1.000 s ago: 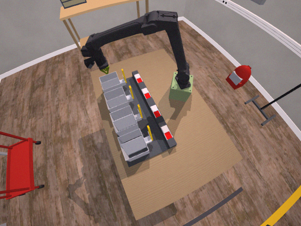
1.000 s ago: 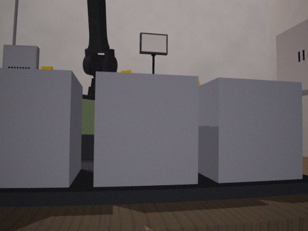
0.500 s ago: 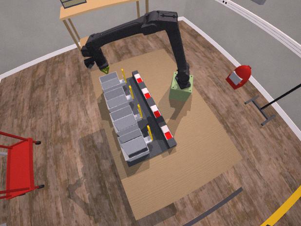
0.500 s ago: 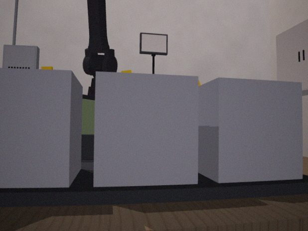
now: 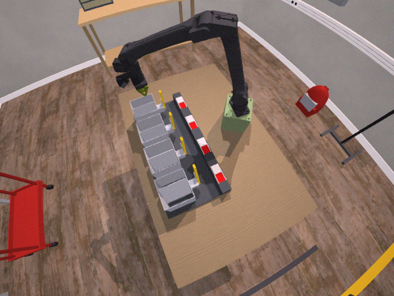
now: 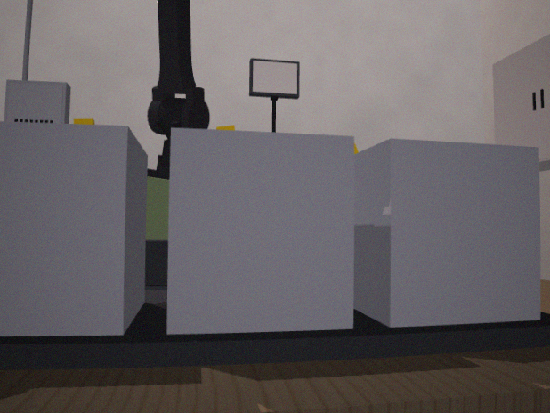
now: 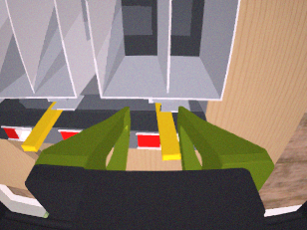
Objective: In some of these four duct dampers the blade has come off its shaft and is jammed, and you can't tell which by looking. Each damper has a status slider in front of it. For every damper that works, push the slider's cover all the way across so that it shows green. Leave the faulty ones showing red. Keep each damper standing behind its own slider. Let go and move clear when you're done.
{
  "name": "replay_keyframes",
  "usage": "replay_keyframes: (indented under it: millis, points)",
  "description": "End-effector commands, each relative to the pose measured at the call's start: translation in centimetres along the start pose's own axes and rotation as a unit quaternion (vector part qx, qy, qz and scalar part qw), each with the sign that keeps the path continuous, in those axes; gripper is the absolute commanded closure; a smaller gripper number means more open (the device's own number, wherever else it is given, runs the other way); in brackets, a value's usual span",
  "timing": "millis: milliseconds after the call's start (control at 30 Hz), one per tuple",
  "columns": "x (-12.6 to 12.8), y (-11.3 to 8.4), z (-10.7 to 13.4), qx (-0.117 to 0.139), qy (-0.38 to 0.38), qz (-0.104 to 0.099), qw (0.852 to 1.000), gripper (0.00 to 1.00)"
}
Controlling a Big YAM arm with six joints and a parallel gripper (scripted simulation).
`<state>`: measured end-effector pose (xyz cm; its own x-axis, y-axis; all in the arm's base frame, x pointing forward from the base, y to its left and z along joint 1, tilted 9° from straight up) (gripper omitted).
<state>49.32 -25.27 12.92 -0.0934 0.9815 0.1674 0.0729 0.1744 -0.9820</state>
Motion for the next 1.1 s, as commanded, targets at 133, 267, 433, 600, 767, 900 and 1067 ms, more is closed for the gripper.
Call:
replay_keyframes:
  millis: [133,267,433,600,767,900,1067]
  points:
    - [-2.4,-1.1,6.8,-0.022,-0.004,-0.009,1.000,0.64]
    - [-2.7,-0.6,9.2,-0.022,-0.004,-0.019,1.000,0.64]
    - [-1.9,-0.7,8.0,-0.023,-0.018,-0.017,0.999,0.64]
    - [-2.9,-0.9,8.9,-0.025,-0.005,-0.015,1.000,0.64]
    - [-2.1,-0.7,8.2,-0.023,-0.016,-0.016,0.999,0.64]
    - [-2.2,-0.6,8.5,-0.022,-0.011,-0.017,1.000,0.64]
    - [-1.9,-0.1,8.5,-0.018,-0.011,-0.019,1.000,0.64]
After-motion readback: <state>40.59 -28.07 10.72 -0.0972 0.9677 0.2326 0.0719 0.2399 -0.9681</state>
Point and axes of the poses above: the point where the finger pads meet when closed, its own y axis out along the fingers, its own x axis across the jaws, z = x × y, the point moved 4 cm from there along -y, back along the fingers, and after that the axes turned 1 degree about -y, right-handed, at the moved point
